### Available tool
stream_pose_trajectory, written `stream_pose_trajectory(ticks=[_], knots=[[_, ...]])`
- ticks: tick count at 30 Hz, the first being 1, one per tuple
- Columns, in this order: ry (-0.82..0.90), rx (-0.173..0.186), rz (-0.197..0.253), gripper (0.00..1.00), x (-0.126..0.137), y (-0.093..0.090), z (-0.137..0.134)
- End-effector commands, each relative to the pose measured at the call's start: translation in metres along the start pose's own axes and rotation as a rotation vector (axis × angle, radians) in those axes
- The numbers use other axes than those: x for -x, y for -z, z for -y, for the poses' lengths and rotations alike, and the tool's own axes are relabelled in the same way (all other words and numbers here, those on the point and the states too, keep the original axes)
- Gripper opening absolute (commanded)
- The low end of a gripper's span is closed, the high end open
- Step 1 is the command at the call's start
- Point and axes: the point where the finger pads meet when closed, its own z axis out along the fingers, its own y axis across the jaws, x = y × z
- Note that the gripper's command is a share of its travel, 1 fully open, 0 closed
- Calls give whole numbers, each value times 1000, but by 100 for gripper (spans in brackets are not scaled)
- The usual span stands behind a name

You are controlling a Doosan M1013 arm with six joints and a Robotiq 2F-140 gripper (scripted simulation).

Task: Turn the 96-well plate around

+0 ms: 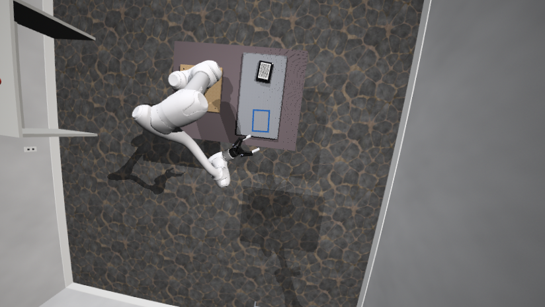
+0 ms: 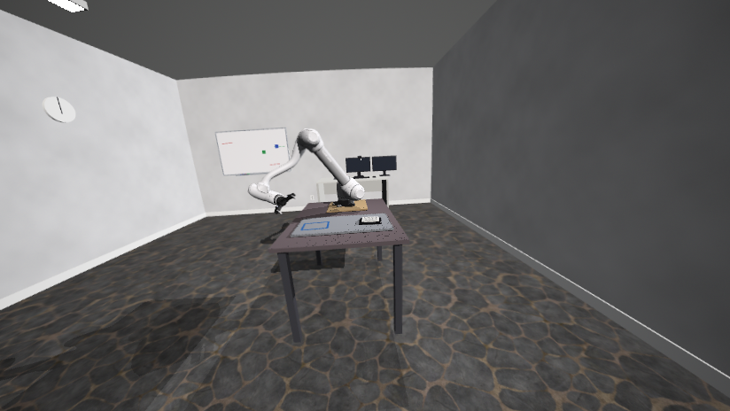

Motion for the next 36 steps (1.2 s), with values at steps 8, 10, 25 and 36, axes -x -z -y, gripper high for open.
stream_pose_trajectory(ticks=[8, 10, 25, 36], knots=[[0, 0, 0, 100, 0, 0, 0], [0, 0, 0, 100, 0, 0, 0], [-64, -60, 125, 100, 14, -30, 23], [-135, -114, 286, 100, 32, -61, 50]])
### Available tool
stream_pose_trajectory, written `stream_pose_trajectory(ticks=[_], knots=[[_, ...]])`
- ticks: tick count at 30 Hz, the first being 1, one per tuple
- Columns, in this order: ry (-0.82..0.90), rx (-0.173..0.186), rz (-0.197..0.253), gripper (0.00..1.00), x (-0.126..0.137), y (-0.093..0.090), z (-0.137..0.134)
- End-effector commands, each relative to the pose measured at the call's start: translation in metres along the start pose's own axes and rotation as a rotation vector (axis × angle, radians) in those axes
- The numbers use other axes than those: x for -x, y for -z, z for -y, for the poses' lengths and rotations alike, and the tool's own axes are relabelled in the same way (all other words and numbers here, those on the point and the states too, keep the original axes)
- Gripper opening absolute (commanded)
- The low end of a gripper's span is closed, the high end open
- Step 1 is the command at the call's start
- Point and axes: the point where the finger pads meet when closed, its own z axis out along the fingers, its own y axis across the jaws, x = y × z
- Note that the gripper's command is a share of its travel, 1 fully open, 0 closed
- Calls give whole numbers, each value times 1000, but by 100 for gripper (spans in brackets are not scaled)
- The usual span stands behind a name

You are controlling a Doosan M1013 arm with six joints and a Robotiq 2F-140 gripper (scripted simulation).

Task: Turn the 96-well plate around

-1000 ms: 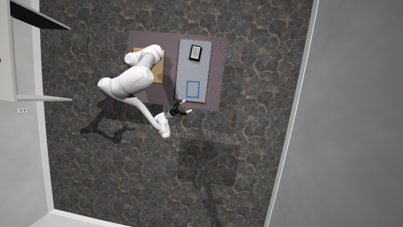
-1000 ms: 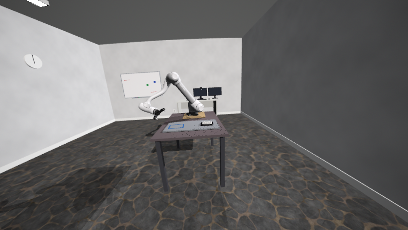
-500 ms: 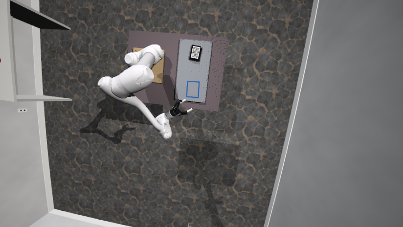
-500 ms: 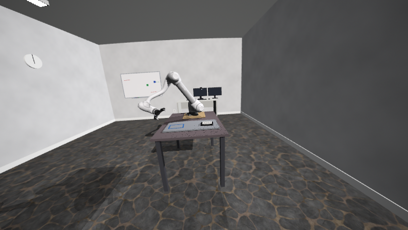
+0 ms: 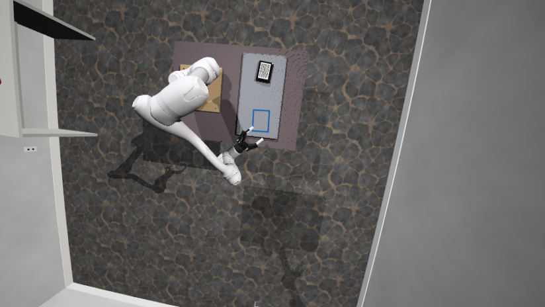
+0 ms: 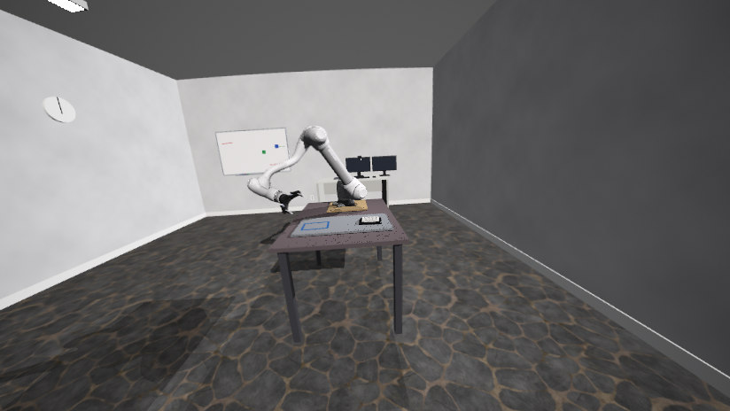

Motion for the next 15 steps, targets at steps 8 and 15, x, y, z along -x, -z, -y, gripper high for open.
stream_pose_trajectory(ticks=[8, 15], knots=[[-68, -36, 161, 100, 15, -38, 25], [-91, -41, 223, 100, 24, -57, 38]])
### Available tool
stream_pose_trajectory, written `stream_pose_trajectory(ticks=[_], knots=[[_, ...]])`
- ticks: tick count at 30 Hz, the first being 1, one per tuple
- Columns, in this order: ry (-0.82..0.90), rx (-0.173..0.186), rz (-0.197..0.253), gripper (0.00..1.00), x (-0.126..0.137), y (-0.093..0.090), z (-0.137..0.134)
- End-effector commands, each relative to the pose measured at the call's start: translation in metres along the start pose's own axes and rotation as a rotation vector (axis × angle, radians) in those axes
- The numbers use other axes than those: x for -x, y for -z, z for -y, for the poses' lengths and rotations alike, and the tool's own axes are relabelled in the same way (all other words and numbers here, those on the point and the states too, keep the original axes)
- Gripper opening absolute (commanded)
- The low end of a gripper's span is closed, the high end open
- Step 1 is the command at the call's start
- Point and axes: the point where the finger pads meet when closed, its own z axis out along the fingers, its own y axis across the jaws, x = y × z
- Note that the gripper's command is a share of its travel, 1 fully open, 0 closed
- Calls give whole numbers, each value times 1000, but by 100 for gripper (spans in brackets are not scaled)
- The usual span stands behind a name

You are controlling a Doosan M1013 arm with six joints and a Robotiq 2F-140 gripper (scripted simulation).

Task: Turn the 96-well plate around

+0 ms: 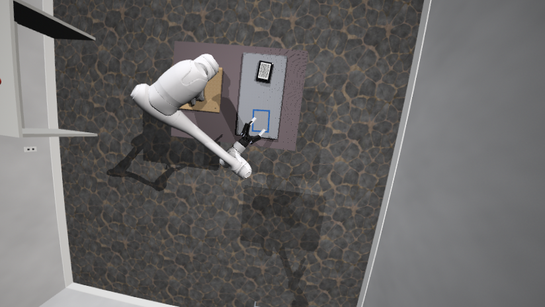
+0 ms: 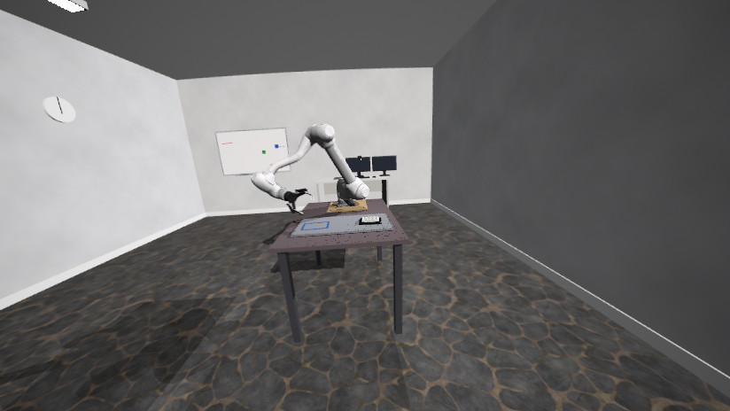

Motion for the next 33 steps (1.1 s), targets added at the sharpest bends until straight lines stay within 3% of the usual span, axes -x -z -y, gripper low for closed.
stream_pose_trajectory(ticks=[1, 4, 7, 10, 13, 17, 20, 22, 25, 26, 29, 30, 32, 33], knots=[[-15, -4, 40, 100, 1, -5, 3], [-19, -5, 49, 100, 5, -18, 11], [-53, -4, 143, 100, 10, -30, 18], [-55, -4, 150, 100, 15, -42, 26], [-87, 7, 245, 100, 20, -53, 34], [-88, 8, 249, 100, 23, -61, 40], [-117, 29, 343, 100, 29, -72, 48], [-118, 29, 345, 100, 33, -79, 54], [-143, 60, 436, 100, 39, -90, 63], [-143, 60, 436, 100, 41, -94, 65], [-164, 100, 523, 100, 46, -104, 75], [-164, 100, 523, 100, 48, -107, 78], [-176, 133, 580, 100, 52, -114, 84], [-176, 133, 580, 100, 52, -114, 84]])
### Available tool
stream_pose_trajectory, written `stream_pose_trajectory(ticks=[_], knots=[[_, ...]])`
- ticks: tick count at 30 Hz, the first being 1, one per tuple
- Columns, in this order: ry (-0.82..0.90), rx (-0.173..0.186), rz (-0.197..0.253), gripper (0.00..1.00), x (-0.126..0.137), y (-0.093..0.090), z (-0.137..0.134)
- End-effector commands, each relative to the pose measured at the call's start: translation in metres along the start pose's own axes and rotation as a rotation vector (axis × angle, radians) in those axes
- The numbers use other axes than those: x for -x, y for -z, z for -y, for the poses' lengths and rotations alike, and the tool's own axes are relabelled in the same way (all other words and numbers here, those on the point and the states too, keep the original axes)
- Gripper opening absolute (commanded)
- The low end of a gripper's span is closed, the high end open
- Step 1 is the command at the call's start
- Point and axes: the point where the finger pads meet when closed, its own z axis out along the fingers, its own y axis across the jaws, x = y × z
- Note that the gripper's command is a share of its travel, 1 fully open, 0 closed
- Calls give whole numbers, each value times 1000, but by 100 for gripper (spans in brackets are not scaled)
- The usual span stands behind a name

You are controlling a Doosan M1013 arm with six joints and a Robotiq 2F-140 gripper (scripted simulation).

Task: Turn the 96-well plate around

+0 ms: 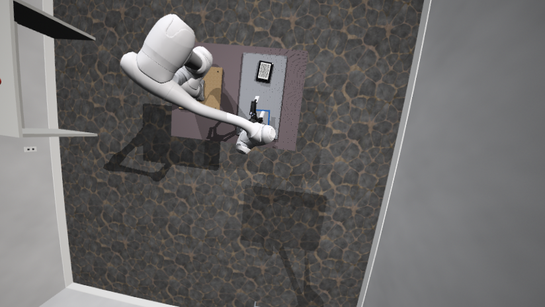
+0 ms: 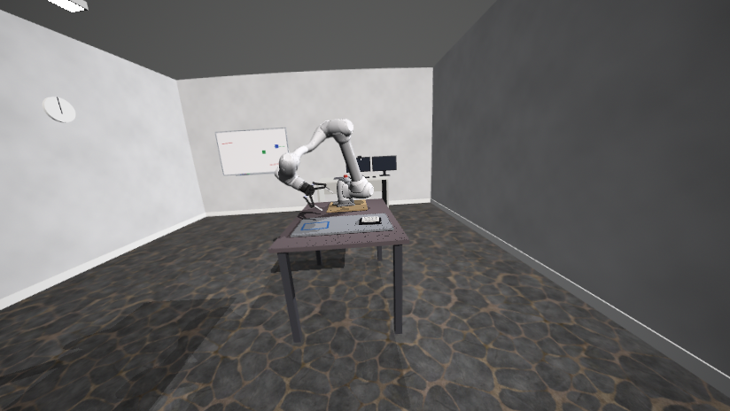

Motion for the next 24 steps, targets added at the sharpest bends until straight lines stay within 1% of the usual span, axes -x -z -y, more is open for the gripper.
stream_pose_trajectory(ticks=[1, 4, 5, 6, 8, 9, 14, 16, 18, 20, 24], knots=[[-8, 12, 23, 100, 0, -3, 3], [-33, 70, 101, 100, 2, -13, 14], [-39, 83, 117, 100, 2, -17, 18], [-39, 83, 117, 100, 2, -20, 21], [-54, 129, 163, 100, 3, -26, 29], [-60, 146, 180, 100, 3, -29, 33], [-92, 280, 273, 100, 2, -40, 56], [-103, 340, 300, 100, 0, -43, 65], [-103, 340, 300, 100, 0, -43, 65], [-111, 402, 322, 100, -2, -45, 74], [-125, 529, 350, 100, -9, -47, 93]])
